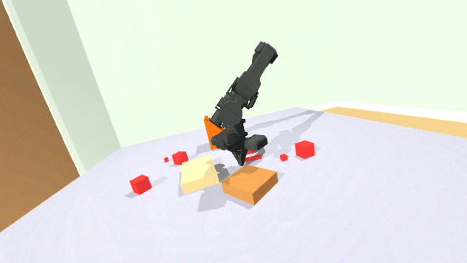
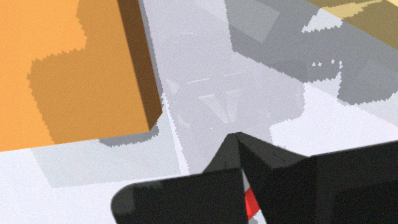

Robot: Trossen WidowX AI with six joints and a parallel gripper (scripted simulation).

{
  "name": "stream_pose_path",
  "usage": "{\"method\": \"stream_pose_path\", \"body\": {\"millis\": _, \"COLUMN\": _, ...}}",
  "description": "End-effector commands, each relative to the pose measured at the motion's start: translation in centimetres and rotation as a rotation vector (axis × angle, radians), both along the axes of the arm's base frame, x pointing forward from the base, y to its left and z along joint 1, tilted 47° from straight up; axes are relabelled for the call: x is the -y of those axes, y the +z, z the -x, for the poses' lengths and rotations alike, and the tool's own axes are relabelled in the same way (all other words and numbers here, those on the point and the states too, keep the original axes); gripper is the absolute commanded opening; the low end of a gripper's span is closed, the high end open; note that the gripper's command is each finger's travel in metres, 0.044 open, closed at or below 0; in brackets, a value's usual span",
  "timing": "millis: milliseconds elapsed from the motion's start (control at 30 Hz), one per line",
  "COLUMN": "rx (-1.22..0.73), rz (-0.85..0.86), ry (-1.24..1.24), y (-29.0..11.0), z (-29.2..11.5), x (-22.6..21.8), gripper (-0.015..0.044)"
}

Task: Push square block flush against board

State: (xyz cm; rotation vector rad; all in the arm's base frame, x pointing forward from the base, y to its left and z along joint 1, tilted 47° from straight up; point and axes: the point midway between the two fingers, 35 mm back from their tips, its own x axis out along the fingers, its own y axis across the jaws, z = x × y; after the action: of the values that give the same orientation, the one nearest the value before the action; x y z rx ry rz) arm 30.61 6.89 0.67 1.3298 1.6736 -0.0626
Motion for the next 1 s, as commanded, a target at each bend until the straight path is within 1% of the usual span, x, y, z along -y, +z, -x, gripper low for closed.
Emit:
{"method": "stream_pose_path", "body": {"millis": 0, "rx": -0.007, "rz": -0.005, "ry": -0.001, "y": 0.2, "z": 0.5, "x": -0.4, "gripper": 0.0000}}
{"method": "stream_pose_path", "body": {"millis": 733, "rx": -0.008, "rz": -0.005, "ry": -0.001, "y": 1.7, "z": 2.1, "x": -2.0, "gripper": 0.0000}}
{"method": "stream_pose_path", "body": {"millis": 967, "rx": -0.007, "rz": -0.005, "ry": -0.001, "y": 1.4, "z": 1.7, "x": -1.6, "gripper": 0.0000}}
